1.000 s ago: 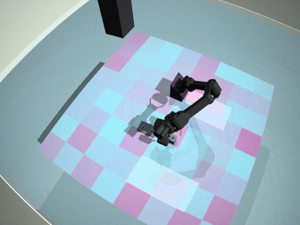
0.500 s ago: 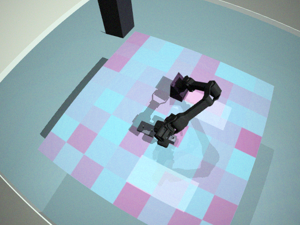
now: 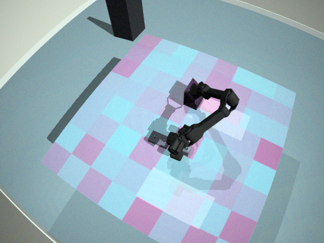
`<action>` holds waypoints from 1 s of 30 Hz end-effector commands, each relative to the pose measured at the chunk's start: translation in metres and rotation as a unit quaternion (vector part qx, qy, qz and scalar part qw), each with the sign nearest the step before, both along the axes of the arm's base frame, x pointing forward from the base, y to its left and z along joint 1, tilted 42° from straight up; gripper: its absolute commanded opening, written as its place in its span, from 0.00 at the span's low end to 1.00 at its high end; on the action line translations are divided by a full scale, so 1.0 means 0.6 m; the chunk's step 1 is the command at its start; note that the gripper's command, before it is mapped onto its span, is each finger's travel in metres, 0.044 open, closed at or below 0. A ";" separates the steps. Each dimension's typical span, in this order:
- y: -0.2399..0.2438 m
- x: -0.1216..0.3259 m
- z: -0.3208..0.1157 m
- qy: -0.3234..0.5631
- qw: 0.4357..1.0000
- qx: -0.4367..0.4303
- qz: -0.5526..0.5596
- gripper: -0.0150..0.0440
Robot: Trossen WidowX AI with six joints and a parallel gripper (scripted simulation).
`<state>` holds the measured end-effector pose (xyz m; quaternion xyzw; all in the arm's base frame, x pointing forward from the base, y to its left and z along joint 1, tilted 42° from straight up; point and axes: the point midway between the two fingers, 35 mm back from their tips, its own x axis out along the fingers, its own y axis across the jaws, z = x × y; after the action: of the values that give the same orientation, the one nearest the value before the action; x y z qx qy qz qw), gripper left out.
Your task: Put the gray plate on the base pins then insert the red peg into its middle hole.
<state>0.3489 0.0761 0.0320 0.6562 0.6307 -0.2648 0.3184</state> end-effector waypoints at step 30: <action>-0.010 -0.001 0.005 0.007 1.000 0.001 -0.001 0.25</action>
<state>0.3452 0.0767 0.0282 0.6538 0.6345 -0.2723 0.3096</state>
